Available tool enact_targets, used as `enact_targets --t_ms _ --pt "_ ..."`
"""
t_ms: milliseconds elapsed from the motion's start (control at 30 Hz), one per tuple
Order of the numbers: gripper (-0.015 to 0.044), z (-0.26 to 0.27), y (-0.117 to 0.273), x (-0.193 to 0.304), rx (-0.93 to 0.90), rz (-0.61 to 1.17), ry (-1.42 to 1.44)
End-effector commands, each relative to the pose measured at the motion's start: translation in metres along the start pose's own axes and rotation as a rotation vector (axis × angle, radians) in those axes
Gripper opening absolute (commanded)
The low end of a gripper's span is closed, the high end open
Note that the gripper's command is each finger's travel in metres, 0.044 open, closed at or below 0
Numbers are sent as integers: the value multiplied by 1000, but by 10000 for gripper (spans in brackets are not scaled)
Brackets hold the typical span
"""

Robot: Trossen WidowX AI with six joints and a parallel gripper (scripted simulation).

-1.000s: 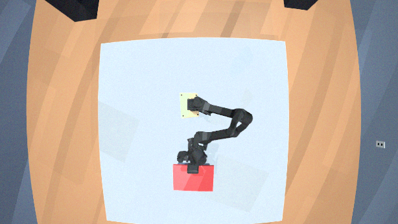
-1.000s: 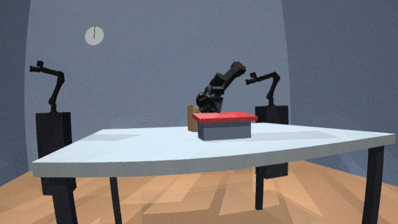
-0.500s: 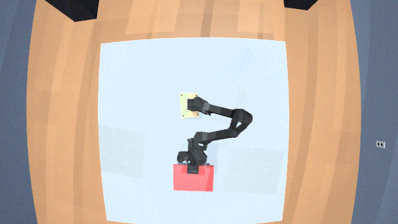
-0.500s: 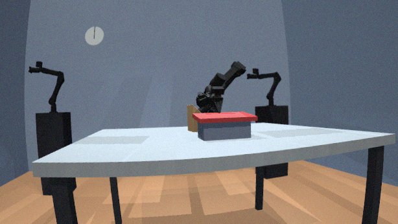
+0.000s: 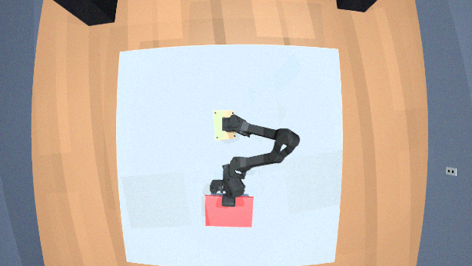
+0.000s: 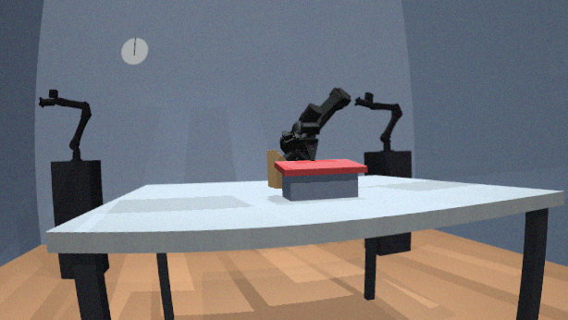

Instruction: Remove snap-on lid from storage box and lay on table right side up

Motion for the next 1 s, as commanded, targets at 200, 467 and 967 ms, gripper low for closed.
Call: enact_targets --t_ms 200,467,967 --pt "0 13 9 -1 -6 4 2" --pt "0 23 14 -1 -7 3 3" --pt "0 42 22 -2 -7 3 3"
Point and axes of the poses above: the point midway between the two fingers, 35 mm back from their tips, its own y axis back along the fingers, its own z axis across the jaws, x = y × z, the point moved 7 cm from there along y, back along the fingers, and after that the axes turned 3 degrees about y, right-handed, at the moved point
